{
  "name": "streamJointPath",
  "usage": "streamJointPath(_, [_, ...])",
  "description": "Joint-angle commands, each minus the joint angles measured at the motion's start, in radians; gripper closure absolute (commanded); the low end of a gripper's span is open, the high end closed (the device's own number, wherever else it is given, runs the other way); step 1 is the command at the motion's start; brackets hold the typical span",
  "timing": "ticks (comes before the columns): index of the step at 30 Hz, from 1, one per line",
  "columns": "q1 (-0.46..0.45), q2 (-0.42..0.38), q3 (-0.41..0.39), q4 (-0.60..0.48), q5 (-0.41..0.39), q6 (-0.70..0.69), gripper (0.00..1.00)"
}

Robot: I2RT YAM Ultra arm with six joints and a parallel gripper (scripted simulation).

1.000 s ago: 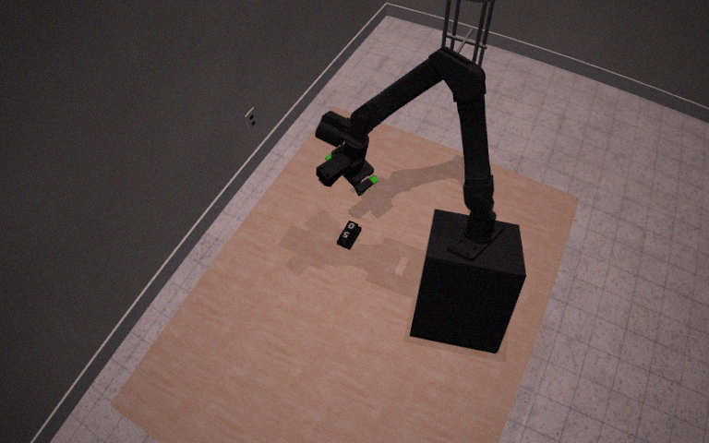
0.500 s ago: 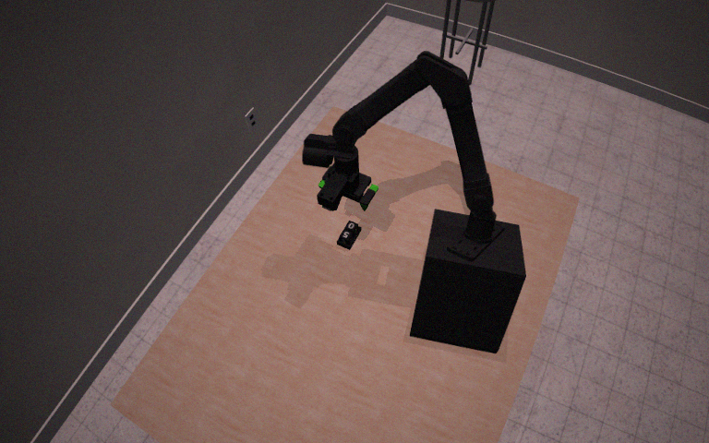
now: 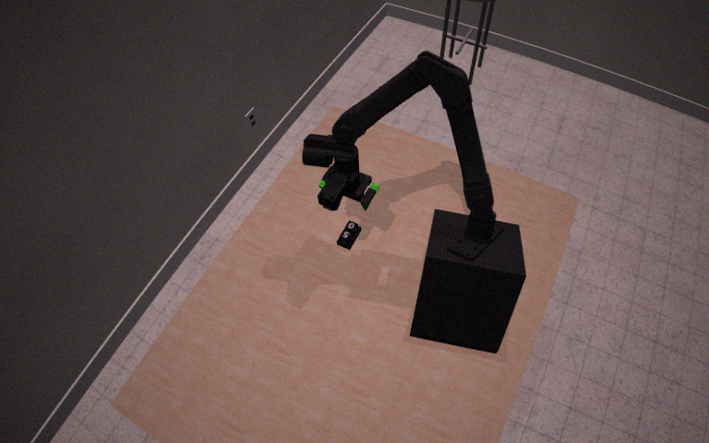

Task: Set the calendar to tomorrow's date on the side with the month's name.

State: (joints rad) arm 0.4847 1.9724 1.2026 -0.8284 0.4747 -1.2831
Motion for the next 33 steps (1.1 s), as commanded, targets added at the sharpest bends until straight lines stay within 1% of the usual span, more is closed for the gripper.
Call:
streamJointPath(1, [0.009, -0.005, 0.005, 0.0, -0.005, 0.002, 0.0])
streamJointPath(6, [0.008, -0.004, 0.004, 0.003, -0.005, 0.048, 0.0])
streamJointPath(11, [0.005, 0.001, 0.0, 0.013, -0.005, 0.184, 0.0])
streamJointPath(13, [0.005, 0.001, 0.0, 0.013, -0.005, 0.184, 0.0])
streamJointPath(18, [-0.001, 0.009, -0.006, 0.031, -0.005, 0.418, 0.0])
streamJointPath(19, [-0.001, 0.009, -0.007, 0.031, -0.005, 0.425, 0.0])
streamJointPath(20, [-0.003, 0.011, -0.008, 0.036, -0.005, 0.484, 0.0])
streamJointPath(21, [-0.003, 0.011, -0.008, 0.036, -0.005, 0.485, 0.0])
streamJointPath(22, [-0.005, 0.014, -0.01, 0.041, -0.005, 0.55, 0.0])
streamJointPath(28, [-0.01, 0.021, -0.016, 0.057, -0.005, 0.763, 0.0])
streamJointPath(30, [-0.01, 0.021, -0.016, 0.057, -0.005, 0.763, 0.0])
streamJointPath(31, [-0.012, 0.023, -0.018, 0.062, -0.005, 0.84, 0.0])
streamJointPath(33, [-0.014, 0.026, -0.02, 0.068, -0.005, 0.92, 0.0])
